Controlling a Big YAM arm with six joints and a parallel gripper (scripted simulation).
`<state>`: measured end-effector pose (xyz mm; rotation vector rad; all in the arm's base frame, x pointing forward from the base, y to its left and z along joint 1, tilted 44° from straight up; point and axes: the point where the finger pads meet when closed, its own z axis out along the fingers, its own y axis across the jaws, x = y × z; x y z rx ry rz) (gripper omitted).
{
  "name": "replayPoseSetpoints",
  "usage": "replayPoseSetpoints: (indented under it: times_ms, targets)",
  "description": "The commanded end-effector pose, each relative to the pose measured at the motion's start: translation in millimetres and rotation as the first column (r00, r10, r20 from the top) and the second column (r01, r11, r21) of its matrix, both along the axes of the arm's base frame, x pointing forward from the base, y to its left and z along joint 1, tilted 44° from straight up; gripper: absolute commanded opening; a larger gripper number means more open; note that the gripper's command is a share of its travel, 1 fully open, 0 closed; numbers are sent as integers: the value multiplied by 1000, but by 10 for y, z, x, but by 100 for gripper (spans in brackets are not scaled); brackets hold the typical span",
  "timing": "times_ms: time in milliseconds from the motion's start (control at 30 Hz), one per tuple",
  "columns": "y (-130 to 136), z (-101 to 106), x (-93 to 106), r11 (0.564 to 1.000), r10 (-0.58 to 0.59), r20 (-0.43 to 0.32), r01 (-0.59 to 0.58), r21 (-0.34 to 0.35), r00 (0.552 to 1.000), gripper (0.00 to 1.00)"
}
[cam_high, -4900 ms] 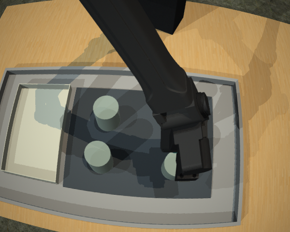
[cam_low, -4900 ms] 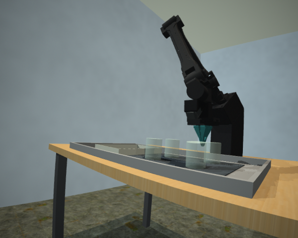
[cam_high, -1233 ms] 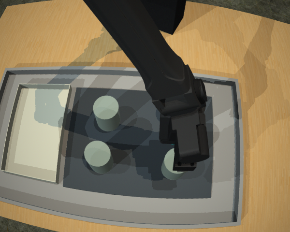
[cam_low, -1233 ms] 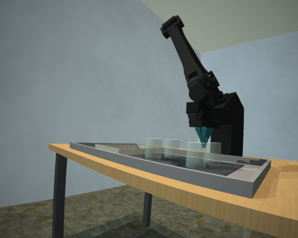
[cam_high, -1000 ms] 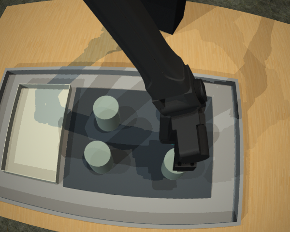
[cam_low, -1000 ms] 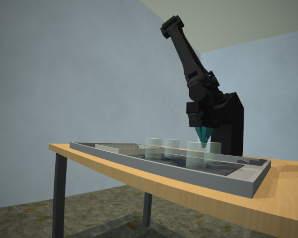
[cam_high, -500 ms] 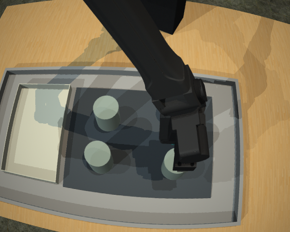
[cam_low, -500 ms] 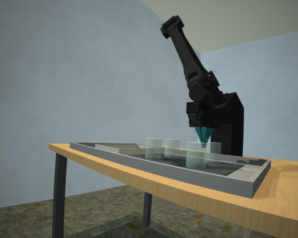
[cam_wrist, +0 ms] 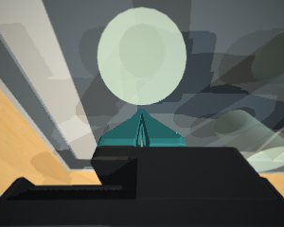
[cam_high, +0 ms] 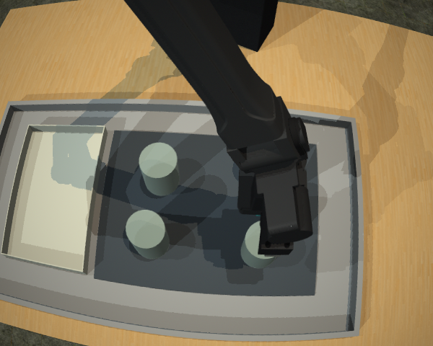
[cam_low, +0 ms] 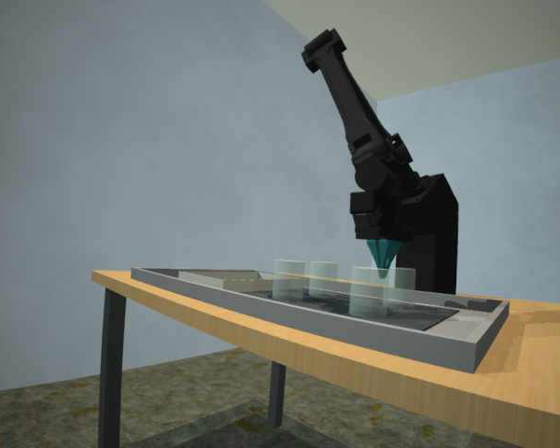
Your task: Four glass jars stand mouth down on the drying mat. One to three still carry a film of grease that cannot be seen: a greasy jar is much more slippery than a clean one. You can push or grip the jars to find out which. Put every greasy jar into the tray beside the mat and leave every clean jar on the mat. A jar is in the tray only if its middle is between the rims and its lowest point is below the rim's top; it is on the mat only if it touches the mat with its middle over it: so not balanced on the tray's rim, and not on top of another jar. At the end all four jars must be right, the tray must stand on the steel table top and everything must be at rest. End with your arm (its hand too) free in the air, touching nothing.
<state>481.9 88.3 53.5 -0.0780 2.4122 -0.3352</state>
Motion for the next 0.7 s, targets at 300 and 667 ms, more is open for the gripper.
replayPoseSetpoints:
  times_ms: [300,667]
  targets:
    - [-46,-18,11,1000,-12,5,12,0,1000,0]
    - [40,259,-238,1000,-12,5,12,0,1000,0]
